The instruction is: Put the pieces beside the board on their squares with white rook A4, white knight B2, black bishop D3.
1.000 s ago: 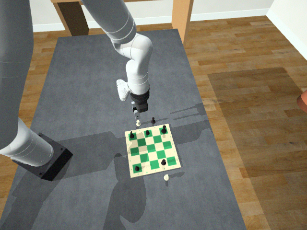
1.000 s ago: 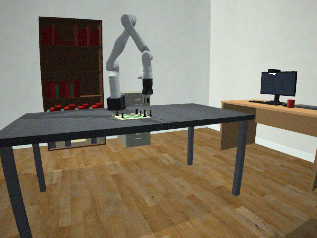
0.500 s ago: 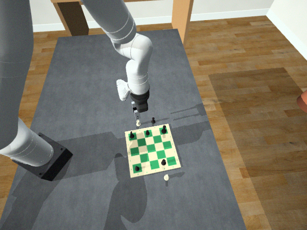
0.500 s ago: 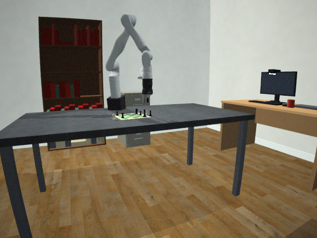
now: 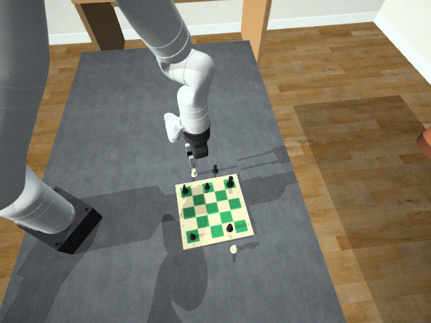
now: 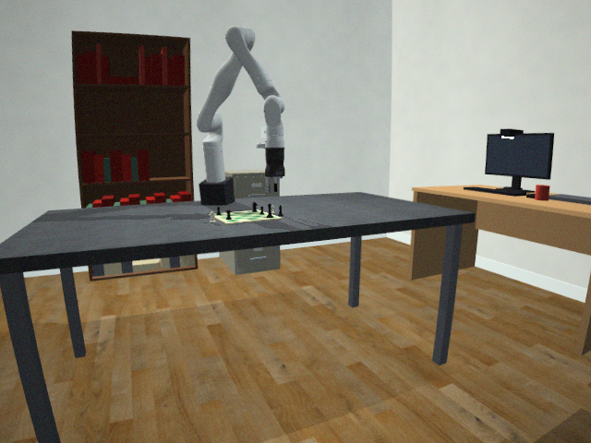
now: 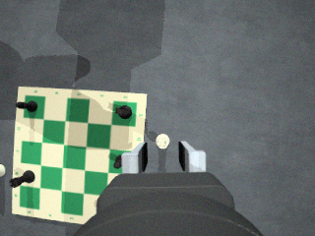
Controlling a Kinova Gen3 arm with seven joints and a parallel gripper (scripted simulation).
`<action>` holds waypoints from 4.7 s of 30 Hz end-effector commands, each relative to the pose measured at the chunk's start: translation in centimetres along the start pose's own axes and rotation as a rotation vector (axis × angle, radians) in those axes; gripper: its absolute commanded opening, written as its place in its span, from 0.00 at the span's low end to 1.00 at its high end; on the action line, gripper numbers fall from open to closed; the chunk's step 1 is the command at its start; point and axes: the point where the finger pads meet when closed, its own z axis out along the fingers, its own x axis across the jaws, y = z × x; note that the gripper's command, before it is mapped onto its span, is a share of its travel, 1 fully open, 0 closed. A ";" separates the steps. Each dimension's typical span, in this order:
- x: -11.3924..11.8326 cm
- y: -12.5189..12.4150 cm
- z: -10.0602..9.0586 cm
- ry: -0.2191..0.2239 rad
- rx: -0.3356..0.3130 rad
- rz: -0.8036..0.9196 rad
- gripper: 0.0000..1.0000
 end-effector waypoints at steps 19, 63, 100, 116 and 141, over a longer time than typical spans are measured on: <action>0.0 -0.1 2.5 -0.001 0.002 -0.001 0.73; 0.0 -0.1 4.7 -0.001 0.002 -0.001 0.73; 0.1 -0.1 4.7 -0.001 0.002 -0.001 0.73; 0.1 -0.1 4.7 -0.001 0.002 -0.001 0.73; 0.1 -0.1 4.8 -0.001 0.002 -0.001 0.73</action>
